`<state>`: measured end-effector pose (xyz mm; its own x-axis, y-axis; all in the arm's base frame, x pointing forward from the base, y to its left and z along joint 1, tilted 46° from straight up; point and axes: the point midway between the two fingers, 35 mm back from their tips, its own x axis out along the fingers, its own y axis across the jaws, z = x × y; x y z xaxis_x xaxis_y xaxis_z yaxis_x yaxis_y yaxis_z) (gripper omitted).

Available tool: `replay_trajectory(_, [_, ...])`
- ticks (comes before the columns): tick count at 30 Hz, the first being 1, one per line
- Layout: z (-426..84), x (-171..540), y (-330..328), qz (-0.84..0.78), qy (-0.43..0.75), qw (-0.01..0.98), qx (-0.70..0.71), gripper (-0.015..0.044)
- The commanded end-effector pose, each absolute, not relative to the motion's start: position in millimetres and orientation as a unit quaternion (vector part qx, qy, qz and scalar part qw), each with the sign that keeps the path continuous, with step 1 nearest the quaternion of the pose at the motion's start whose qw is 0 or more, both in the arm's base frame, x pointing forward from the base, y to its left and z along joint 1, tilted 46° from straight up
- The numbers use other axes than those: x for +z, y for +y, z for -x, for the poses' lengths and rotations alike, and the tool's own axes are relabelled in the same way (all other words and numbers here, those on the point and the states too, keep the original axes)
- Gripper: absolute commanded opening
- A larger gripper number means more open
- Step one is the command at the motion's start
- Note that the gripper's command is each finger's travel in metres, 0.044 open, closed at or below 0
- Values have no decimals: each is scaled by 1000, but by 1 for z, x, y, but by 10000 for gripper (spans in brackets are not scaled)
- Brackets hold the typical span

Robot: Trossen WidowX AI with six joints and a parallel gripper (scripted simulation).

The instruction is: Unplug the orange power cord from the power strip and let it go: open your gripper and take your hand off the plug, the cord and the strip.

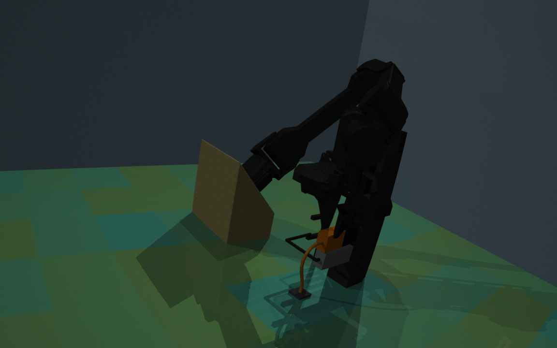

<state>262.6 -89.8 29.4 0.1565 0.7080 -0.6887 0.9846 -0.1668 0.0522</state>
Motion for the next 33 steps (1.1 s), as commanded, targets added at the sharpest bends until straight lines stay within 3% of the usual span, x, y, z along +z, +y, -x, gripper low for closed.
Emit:
replay_trajectory(1, [-263,20,-103,-713,587,265,-276,0])
replay_trajectory(29, [-257,-7,-139,-714,586,264,-276,0])
replay_trajectory(33, [-260,-2,-125,-715,587,262,-275,105])
